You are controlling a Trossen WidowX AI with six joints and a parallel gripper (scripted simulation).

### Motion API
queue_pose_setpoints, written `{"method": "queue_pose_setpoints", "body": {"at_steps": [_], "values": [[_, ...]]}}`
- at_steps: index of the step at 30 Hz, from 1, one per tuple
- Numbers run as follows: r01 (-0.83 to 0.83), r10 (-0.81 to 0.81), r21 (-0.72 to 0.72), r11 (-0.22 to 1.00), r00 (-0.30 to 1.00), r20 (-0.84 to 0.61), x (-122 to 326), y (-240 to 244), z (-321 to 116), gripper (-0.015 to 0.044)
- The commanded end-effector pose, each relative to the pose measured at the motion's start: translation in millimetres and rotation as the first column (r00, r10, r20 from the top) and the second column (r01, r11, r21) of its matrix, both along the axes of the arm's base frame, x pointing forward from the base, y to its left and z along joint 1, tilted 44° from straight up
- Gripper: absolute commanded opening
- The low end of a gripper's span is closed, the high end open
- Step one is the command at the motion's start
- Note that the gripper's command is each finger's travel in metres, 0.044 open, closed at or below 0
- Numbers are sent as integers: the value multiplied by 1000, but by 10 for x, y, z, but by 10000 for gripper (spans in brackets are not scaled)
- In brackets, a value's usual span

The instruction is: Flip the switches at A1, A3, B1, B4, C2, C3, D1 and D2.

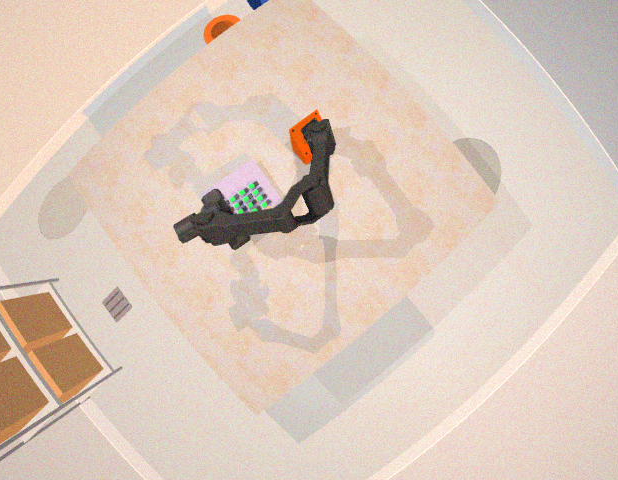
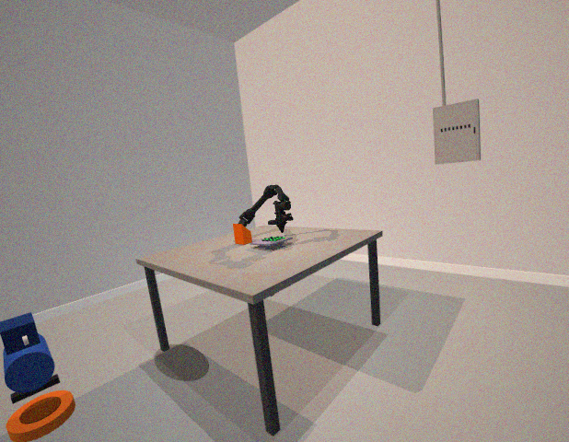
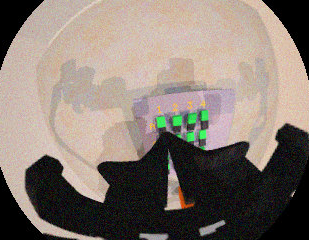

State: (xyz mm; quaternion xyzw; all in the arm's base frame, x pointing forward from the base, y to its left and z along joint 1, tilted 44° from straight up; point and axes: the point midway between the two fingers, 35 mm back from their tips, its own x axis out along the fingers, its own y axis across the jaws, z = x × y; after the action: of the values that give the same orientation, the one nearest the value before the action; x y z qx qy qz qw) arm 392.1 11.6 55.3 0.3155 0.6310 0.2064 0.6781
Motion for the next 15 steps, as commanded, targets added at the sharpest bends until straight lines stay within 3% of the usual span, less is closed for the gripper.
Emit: {"method": "queue_pose_setpoints", "body": {"at_steps": [1,5,9,15], "values": [[13,-13,-6,1000,999,31,-17,-194,237,0],[13,-13,-6,1000,999,31,-19,-226,207,0],[13,-13,-9,1000,999,31,-76,-582,-133,0],[4,-4,-7,1000,1000,22,-41,-465,-258,0]]}}
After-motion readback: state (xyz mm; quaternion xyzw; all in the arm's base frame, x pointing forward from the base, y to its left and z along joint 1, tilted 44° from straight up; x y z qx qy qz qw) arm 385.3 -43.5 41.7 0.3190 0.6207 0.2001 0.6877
